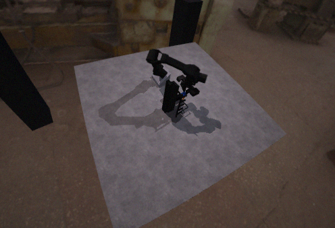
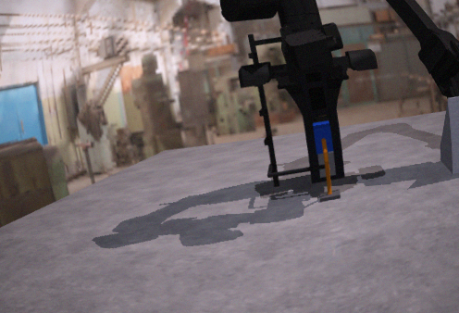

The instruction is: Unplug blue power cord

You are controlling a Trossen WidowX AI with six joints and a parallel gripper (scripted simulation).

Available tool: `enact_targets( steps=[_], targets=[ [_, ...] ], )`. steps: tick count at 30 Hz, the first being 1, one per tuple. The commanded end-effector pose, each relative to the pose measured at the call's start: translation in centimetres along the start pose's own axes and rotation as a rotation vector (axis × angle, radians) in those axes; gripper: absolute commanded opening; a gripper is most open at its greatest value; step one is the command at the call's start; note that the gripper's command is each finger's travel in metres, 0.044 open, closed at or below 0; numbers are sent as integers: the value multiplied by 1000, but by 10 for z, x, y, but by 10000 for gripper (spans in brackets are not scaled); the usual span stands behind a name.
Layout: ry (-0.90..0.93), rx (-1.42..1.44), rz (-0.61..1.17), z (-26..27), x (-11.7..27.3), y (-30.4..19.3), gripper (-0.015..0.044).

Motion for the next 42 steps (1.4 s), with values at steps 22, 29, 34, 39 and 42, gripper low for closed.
enact_targets(
  steps=[22, 29, 34, 39, 42],
  targets=[
    [-3, -5, -7, -6, 13, 60, 440],
    [-3, -5, -7, -6, 13, 62, 440],
    [-3, -5, -7, -6, 13, 62, 440],
    [-3, -5, -7, -6, 13, 62, 440],
    [-3, -5, -7, -6, 13, 62, 440]
  ],
)
Point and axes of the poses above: the point midway between the two fingers, 35 mm back from their tips, its own x axis back along the fingers, its own z axis across the jaws, y = z × x, the point moved 3 cm from there along x, back along the fingers, and after that the axes turned 6 degrees about x, right-handed, at the moved point
